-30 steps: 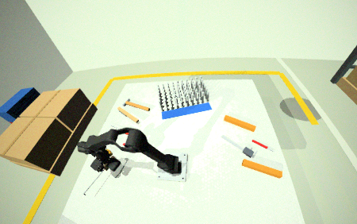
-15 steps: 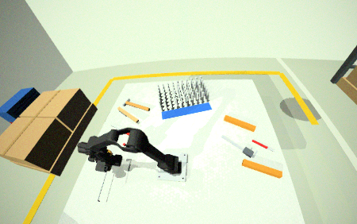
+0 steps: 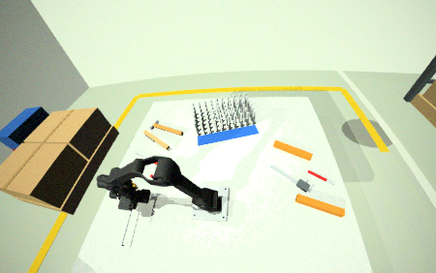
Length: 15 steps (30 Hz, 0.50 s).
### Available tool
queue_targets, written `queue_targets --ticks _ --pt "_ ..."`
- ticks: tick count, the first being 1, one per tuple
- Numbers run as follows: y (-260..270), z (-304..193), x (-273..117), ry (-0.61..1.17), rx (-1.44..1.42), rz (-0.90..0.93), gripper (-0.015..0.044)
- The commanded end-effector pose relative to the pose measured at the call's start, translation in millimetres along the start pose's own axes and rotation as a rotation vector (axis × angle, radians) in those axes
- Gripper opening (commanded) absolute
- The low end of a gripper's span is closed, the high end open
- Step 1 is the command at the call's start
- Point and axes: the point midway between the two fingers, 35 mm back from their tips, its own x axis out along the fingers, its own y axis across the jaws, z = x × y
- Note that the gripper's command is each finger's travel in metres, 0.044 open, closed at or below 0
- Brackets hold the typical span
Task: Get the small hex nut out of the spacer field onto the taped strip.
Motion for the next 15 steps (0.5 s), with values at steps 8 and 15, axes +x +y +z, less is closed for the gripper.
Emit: queue_targets --ticks 8,15 --pt "3.3 -0.2 16.7 0.001 -0.002 -0.003 0.0000" --pt "6.4 -0.2 27.6 0.000 -0.001 -0.002 0.0000"
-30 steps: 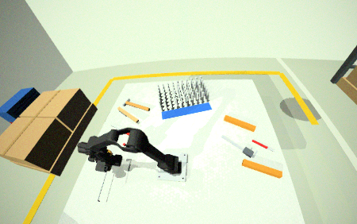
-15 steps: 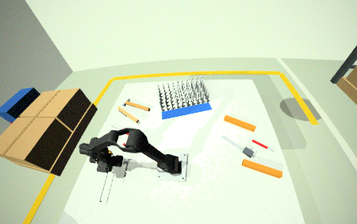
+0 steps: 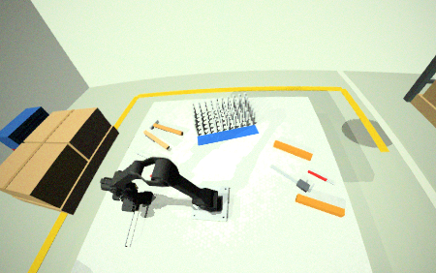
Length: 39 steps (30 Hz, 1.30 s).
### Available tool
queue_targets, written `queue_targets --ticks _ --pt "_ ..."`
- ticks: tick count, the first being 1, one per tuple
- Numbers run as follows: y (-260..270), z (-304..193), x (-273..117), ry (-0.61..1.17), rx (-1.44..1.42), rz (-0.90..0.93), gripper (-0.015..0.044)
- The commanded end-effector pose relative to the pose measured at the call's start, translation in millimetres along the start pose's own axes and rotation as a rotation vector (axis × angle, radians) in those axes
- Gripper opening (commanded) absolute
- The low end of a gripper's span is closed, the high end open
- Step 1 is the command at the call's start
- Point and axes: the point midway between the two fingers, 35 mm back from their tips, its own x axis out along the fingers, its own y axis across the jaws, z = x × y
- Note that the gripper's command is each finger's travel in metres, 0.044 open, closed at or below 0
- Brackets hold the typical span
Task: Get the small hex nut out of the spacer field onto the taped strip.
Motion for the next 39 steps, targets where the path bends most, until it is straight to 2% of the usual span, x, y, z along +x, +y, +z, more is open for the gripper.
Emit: queue_targets --ticks 1,12,39 --pt "1.2 -0.2 5.6 0.001 0.002 -0.003 0.0000" --pt "6.6 -0.1 21.2 0.001 0.003 -0.001 0.0000" --pt "6.8 -0.1 21.6 0.000 -0.006 -0.066 0.0000"
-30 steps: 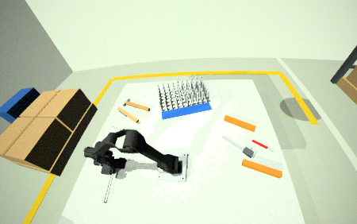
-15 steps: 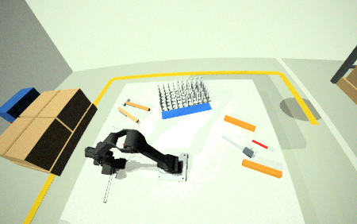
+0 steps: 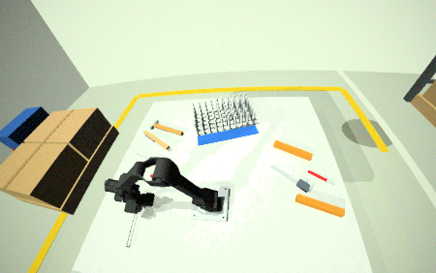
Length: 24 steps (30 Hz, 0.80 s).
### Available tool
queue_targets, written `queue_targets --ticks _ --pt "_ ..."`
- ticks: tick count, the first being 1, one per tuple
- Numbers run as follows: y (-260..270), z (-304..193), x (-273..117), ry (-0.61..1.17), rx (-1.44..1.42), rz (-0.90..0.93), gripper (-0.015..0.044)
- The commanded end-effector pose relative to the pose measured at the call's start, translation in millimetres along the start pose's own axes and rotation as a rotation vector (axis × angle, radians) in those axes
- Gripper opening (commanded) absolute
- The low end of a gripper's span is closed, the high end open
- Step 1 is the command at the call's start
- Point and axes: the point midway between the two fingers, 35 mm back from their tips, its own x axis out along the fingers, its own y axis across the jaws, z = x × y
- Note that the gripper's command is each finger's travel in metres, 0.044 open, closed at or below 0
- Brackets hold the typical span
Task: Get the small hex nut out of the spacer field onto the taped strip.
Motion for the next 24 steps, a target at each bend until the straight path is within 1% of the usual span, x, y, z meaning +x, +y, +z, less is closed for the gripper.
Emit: queue_targets --ticks 1,24 --pt "4.2 -0.2 3.8 0.000 0.000 0.003 0.0000" --pt "4.2 -0.2 3.9 0.001 -0.004 -0.055 0.0000"
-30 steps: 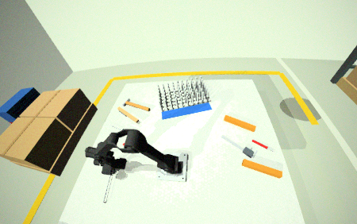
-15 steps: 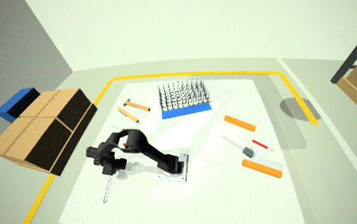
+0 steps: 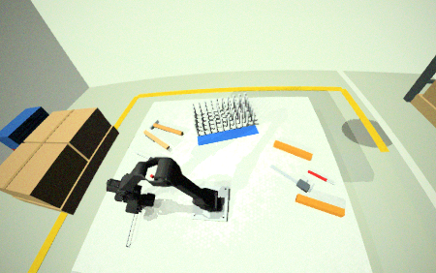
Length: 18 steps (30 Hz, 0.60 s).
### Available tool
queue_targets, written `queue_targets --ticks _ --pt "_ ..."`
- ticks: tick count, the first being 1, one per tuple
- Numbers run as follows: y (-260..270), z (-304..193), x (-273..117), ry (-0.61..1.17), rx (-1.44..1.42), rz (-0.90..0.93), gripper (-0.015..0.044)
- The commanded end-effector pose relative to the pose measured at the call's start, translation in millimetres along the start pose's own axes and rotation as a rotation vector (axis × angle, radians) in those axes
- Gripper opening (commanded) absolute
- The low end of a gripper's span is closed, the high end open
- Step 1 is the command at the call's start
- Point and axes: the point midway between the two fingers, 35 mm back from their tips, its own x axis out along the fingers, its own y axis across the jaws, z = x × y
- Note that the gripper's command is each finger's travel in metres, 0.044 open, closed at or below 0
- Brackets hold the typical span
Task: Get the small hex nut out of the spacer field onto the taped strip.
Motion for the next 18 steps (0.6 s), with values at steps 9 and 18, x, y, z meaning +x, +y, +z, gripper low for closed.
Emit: queue_targets --ticks 9,18 --pt "4.4 -0.1 3.3 0.000 -0.001 -0.017 0.0000" --pt "4.4 -0.1 3.3 0.000 -0.003 -0.040 0.0000"
